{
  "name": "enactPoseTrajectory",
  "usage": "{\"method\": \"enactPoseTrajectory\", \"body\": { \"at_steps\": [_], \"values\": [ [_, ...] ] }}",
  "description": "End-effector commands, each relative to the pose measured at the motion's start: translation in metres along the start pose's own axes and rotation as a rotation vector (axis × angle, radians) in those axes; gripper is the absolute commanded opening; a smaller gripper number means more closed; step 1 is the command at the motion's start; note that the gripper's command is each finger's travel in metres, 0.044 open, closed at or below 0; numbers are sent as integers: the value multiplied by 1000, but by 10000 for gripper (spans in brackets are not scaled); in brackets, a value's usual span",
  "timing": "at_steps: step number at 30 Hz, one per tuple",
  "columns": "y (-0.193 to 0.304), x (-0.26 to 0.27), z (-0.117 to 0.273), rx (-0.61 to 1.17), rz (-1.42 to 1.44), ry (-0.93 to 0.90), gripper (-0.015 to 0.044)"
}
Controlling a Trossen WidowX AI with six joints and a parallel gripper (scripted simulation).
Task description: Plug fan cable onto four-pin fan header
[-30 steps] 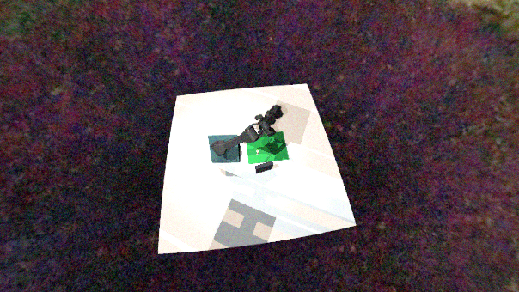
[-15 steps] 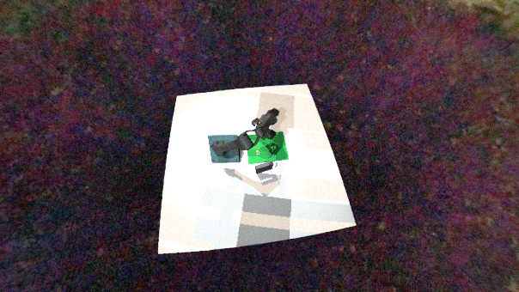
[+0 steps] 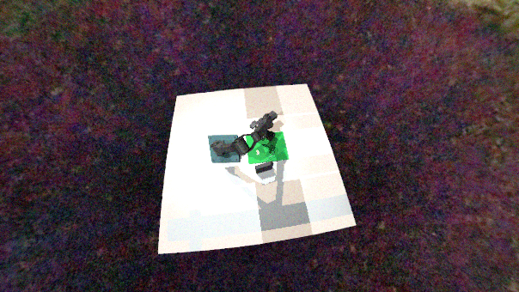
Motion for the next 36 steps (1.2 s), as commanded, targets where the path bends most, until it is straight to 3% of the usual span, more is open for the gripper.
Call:
{"method": "enactPoseTrajectory", "body": {
  "at_steps": [1, 36],
  "values": [
    [3, 0, -6, -22, 2, -32, 0],
    [26, -2, -48, -326, -26, -231, 0]
  ]
}}
Point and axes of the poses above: the point midway between the two fingers, 35 mm back from their tips, its own z axis back along the fingers, its own x axis across the jaws, y = z × x, the point moved 9 cm from there along z, back along the fingers, and after that the axes turned 3 degrees about z, right-handed, at the moved point
